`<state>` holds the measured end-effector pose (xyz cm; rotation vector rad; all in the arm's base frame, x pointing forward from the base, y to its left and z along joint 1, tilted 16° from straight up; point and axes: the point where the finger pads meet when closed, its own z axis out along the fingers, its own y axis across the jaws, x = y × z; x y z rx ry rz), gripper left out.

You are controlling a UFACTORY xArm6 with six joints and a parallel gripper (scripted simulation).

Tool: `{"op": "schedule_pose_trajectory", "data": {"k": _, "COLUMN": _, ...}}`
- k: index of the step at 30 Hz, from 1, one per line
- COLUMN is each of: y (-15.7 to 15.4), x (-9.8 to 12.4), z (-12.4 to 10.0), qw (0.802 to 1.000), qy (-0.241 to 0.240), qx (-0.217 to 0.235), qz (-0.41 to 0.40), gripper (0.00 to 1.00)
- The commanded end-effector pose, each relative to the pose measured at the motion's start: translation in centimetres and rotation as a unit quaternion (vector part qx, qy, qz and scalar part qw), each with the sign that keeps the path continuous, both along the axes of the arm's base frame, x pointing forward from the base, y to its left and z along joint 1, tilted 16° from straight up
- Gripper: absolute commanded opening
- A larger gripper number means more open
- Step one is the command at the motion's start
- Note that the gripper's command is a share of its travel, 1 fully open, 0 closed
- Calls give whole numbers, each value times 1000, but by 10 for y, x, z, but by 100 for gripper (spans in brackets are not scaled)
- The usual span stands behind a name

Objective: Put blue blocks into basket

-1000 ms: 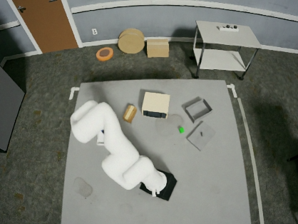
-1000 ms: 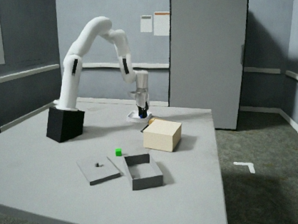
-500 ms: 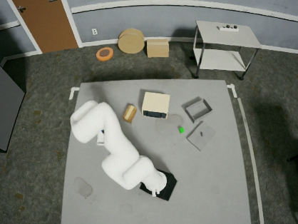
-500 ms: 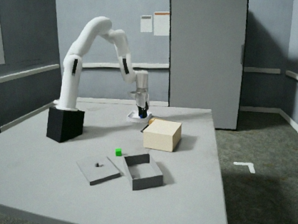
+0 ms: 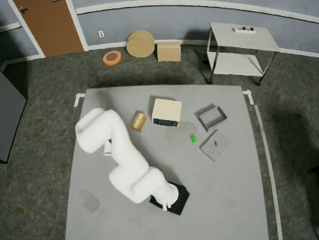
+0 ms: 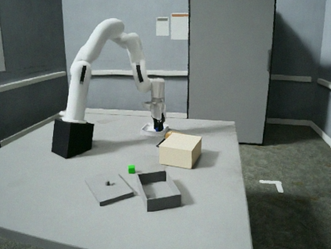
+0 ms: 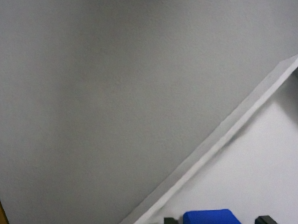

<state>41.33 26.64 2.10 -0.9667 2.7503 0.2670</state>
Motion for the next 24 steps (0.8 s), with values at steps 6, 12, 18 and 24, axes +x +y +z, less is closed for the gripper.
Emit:
{"op": "schedule_pose_trajectory", "data": {"k": 6, "y": 0, "x": 1, "z": 3, "qw": 1000, "qy": -2, "qx": 1, "qz": 0, "gripper": 46}}
{"op": "schedule_pose_trajectory", "data": {"k": 12, "y": -2, "x": 0, "z": 10, "qw": 1000, "qy": -2, "qx": 1, "qz": 0, "gripper": 46}}
{"op": "schedule_pose_trajectory", "data": {"k": 18, "y": -5, "x": -2, "z": 25, "qw": 1000, "qy": -2, "qx": 1, "qz": 0, "gripper": 46}}
{"op": "schedule_pose_trajectory", "data": {"k": 24, "y": -9, "x": -4, "z": 38, "qw": 1000, "qy": -2, "qx": 1, "qz": 0, "gripper": 46}}
